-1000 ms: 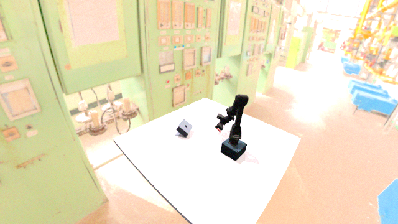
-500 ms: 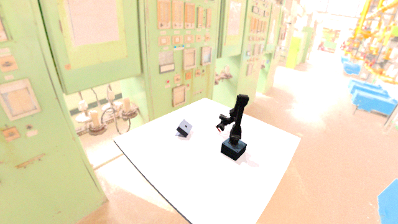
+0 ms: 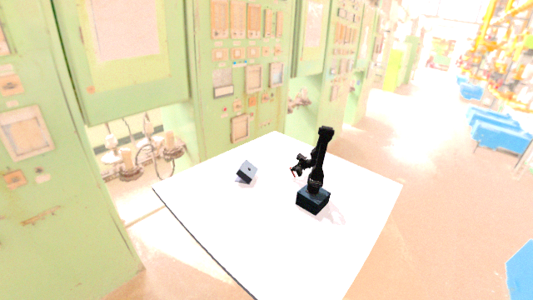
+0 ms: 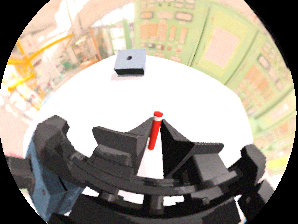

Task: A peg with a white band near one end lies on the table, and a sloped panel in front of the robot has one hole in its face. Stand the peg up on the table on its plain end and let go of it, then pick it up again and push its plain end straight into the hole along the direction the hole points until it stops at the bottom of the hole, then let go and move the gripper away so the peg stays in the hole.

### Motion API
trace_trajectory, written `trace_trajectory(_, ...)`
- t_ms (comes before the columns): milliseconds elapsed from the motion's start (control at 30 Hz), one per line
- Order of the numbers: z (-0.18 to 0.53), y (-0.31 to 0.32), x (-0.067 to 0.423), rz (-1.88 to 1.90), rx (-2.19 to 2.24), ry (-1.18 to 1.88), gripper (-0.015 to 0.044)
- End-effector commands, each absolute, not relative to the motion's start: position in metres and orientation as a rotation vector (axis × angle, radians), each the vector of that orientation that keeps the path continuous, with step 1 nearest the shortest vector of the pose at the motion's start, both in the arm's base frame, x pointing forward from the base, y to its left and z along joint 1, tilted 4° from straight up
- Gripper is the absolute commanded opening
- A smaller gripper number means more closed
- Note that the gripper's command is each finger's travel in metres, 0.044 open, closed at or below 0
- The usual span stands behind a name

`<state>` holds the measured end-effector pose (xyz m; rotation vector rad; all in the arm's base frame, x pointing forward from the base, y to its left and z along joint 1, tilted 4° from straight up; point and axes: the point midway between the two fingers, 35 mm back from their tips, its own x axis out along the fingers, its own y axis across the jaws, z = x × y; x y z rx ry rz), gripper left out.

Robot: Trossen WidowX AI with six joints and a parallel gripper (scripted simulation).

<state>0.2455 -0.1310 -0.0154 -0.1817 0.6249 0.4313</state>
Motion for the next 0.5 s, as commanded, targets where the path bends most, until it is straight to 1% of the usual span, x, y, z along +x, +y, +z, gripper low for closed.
trace_trajectory(0, -0.0152, -0.1314, 0.2431, 0.436, -0.175, 0.588, 0.0049)
trace_trajectory(467, -0.0149, -0.1354, 0.2345, 0.444, -0.147, 0.470, 0.0049)
